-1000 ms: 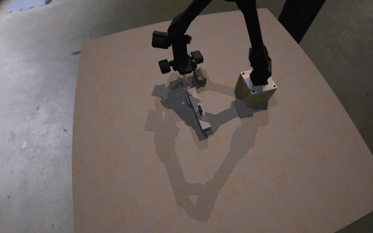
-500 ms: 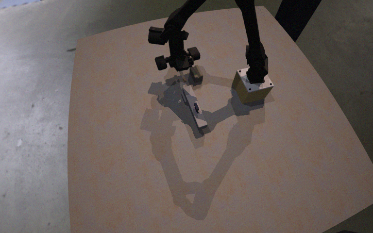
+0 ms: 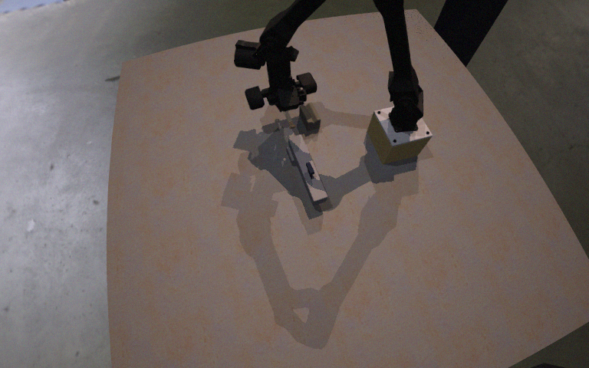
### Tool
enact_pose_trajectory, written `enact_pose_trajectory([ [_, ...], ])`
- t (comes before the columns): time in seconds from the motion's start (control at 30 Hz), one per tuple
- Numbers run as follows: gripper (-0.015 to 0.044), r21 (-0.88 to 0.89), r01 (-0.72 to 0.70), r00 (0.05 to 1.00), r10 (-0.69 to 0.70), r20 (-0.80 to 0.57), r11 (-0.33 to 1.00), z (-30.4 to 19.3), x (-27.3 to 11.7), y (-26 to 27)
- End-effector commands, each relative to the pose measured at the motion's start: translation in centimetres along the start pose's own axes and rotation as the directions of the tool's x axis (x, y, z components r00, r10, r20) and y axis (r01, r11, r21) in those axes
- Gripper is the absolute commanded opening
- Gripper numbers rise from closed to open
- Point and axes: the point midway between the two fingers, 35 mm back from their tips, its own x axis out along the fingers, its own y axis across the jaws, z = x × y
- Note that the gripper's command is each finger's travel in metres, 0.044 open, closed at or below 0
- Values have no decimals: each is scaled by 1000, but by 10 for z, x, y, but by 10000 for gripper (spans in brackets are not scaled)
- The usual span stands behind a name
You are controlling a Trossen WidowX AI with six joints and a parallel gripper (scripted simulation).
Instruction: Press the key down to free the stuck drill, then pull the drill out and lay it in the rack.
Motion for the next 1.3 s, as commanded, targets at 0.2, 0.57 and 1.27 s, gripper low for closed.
enact_pose_trajectory([
  [0.2,0,-3,7,1000,-7,1,1000,0,-5,0],
  [0.57,0,-3,7,1000,-7,1,1000,1,-8,1],
  [1.27,0,-3,7,1000,-7,1,1000,1,-14,2],
])
